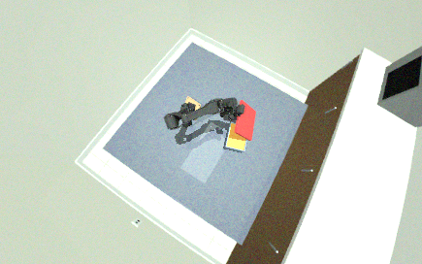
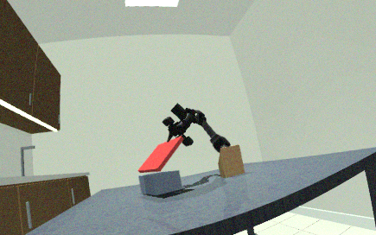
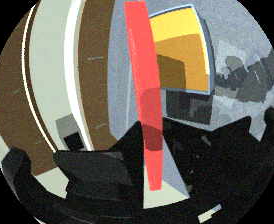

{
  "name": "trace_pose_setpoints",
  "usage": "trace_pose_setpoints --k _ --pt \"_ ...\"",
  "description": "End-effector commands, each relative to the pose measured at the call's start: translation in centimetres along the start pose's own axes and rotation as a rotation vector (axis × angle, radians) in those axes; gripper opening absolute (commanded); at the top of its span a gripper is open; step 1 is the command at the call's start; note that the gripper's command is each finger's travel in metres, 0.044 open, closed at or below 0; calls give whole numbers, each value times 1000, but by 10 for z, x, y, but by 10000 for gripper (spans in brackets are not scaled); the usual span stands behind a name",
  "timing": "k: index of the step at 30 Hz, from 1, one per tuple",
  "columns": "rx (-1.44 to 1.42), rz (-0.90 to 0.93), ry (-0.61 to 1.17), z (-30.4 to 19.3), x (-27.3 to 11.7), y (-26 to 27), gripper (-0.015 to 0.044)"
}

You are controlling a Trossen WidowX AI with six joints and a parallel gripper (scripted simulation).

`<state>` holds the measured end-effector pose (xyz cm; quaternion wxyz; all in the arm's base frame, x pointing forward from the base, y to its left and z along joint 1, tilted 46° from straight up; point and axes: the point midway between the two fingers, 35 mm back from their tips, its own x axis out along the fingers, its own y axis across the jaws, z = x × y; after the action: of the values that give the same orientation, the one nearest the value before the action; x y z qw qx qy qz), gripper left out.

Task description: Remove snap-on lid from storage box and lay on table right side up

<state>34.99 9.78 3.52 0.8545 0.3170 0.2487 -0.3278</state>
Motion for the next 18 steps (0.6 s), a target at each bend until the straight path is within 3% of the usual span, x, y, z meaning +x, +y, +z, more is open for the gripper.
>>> trace_pose_setpoints --k 1,18 --pt "6 8 -1 -9 -2 1 0" --pt "8 9 1 -43 -5 -1 0"
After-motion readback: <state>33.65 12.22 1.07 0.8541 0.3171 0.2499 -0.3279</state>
